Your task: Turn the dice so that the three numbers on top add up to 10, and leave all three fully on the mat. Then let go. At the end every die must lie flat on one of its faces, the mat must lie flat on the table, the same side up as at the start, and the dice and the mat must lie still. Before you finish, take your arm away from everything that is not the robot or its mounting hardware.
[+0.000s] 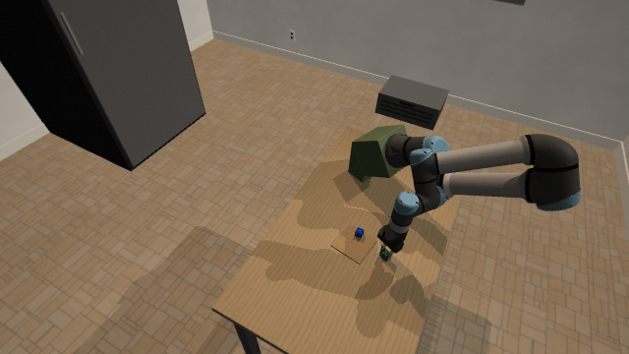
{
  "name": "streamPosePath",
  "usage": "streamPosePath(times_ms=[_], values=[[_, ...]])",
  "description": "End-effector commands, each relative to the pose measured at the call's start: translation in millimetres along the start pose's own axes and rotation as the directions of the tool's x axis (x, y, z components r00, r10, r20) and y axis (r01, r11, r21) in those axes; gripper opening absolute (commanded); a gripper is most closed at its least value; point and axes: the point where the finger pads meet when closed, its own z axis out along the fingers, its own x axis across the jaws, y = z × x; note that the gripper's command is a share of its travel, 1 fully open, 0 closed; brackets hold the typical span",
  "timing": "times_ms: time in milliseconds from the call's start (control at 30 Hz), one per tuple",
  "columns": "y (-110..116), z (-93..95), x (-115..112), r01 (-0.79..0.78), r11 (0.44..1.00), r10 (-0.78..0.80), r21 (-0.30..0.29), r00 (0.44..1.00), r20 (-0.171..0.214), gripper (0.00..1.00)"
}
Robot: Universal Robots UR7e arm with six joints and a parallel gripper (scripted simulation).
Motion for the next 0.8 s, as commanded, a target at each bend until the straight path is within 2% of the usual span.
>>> streamPosePath(times_ms=[0, 400, 767], values=[[0, -4.0, 0, 0.0, 1.0, 0.0, 0.001, 1.0, 0.0, 0.57], [0, -21.3, 0, 0.0, 1.0, 0.0, 0.001, 1.0, 0.0, 0.57], [0, -51.4, 0, 0.0, 1.0, 0.0, 0.001, 1.0, 0.0, 0.57]])
